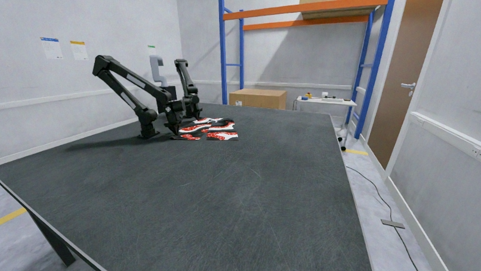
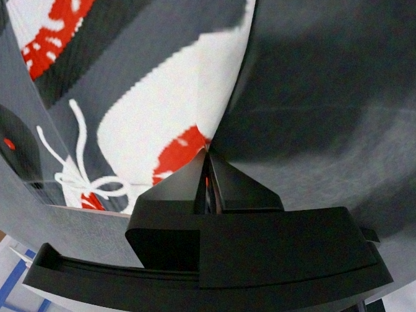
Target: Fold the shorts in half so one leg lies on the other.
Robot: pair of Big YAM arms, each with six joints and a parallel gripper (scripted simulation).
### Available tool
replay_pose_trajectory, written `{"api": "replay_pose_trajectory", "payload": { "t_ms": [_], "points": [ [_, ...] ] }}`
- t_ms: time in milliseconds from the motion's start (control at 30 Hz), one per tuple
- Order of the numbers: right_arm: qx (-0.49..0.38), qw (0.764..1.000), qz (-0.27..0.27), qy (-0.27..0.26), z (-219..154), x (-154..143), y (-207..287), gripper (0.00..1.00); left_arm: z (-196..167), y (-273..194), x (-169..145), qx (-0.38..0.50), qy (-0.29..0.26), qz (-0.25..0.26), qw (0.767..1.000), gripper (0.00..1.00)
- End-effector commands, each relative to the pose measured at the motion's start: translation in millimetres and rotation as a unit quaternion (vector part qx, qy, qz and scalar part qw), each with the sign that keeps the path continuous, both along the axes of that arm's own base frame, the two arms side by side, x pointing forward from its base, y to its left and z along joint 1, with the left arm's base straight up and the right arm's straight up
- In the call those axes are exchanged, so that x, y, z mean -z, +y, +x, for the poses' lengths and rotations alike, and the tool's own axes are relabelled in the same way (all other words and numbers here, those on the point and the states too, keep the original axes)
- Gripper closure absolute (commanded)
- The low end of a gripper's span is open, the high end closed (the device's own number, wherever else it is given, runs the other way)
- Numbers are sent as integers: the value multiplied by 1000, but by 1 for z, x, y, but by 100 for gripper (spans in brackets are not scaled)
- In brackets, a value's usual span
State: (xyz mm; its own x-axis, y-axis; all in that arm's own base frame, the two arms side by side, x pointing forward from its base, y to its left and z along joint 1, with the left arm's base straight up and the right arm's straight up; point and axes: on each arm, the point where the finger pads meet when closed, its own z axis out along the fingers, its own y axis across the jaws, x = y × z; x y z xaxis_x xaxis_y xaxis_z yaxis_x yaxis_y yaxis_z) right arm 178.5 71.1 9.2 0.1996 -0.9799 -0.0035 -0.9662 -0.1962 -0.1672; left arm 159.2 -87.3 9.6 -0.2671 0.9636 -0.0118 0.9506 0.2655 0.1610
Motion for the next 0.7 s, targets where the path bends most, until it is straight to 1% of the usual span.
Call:
{"api": "replay_pose_trajectory", "payload": {
  "t_ms": [0,133,233,267,400,433,467,533,567,600,633,667],
  "points": [
    [0,999,-12,30,-14,20,-9,96,-16,12,20,0,30,15,999,100],
    [0,999,-12,30,-14,21,-9,96,-16,12,20,0,30,15,999,100],
    [0,999,-12,30,-14,21,-9,96,-14,15,13,0,38,18,999,100],
    [1,999,-12,30,-14,21,-9,100,-12,15,12,-1,38,18,999,100],
    [1,999,-12,30,-14,21,-9,100,-8,17,8,-1,36,22,999,100],
    [1,999,-12,30,-14,21,-9,100,17,4,-13,-2,12,8,1000,100],
    [1,999,-13,30,-14,21,-10,100,8,10,-5,-2,23,15,1000,100],
    [1,999,-13,30,-14,21,-10,100,23,5,-20,-3,11,8,1000,100],
    [1,999,-15,30,-14,21,-10,100,25,6,-22,-3,10,7,1000,100],
    [1,1000,-12,23,-10,17,-9,100,22,8,-20,-3,13,9,1000,100],
    [1,1000,-13,26,-9,15,-9,100,29,6,-29,-4,2,3,1000,100],
    [1,1000,-13,25,-3,8,-7,100,30,8,-30,-4,4,4,1000,100]
  ]
}}
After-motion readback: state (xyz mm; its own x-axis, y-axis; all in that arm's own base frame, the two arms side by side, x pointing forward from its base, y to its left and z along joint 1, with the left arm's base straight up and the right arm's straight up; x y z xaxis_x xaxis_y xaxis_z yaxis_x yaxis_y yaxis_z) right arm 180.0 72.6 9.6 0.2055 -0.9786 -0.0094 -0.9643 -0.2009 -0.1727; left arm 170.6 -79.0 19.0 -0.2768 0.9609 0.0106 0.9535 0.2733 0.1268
